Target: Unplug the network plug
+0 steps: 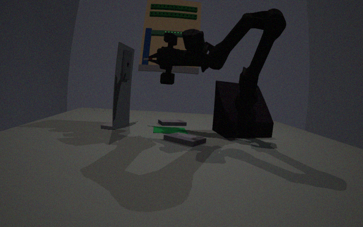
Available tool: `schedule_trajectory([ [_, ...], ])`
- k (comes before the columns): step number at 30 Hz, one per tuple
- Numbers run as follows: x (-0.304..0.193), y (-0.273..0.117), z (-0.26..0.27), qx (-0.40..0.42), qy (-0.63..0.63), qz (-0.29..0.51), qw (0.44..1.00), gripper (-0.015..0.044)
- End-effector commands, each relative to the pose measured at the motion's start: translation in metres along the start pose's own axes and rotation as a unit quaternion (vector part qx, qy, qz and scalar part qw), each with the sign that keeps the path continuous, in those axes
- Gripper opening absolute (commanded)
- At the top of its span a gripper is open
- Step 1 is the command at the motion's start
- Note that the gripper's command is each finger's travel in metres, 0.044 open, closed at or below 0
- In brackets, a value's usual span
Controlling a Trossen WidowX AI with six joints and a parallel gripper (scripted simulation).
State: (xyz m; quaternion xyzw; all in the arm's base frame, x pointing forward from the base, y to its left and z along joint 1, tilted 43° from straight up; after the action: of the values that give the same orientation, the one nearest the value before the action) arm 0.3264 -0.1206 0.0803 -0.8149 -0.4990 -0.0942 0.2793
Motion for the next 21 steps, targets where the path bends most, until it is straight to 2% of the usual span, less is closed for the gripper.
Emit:
schedule_trajectory([
  [1,0.001,-0.004,-0.011,-0.004,-0.003,-0.005,1.000,0.0000],
  [14,-0.002,-0.016,-0.031,-0.002,-0.006,-0.006,1.000,0.0000],
  [21,-0.010,-0.010,0.011,0.100,-0.056,-0.027,0.993,0.0000],
])
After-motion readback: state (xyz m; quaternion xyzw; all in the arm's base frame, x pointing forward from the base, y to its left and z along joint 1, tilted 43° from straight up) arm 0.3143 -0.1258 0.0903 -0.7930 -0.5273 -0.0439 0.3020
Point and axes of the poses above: the point midway between the two fingers, 35 mm back from their tips, its own y axis out along the fingers, its own z axis across the jaws, x = y × z, the point moved 1 cm from there along -y, back along the fingers, and after that the axes turned 11 degrees about -y, right-handed, at the moved point
